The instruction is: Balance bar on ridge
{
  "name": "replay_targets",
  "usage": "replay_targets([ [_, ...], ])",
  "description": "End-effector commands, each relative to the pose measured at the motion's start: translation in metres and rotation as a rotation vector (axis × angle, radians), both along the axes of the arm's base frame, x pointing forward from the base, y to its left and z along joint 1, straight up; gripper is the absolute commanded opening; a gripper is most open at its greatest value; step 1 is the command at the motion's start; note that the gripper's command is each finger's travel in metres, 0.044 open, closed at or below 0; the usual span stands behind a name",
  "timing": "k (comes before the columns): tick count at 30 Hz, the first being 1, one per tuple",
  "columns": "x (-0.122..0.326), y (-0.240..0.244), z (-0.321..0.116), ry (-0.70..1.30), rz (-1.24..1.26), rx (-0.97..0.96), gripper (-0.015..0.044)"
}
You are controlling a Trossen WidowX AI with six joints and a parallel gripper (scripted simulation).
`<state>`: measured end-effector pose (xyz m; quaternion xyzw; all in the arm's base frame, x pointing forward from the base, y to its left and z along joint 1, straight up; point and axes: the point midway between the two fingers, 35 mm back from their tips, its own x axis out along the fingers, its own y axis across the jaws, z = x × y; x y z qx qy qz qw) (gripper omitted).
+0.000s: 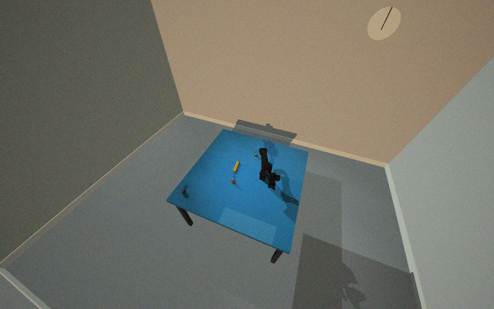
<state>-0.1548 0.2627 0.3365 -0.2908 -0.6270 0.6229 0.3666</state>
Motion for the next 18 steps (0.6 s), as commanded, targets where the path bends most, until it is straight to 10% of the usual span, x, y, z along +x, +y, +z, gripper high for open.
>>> replay_targets([
  [1,0.015,0.015,-0.005,0.045,-0.064,-0.080,0.0315],
  [18,0.087,0.064,-0.027,0.261,-0.331,-0.352,0.0315],
])
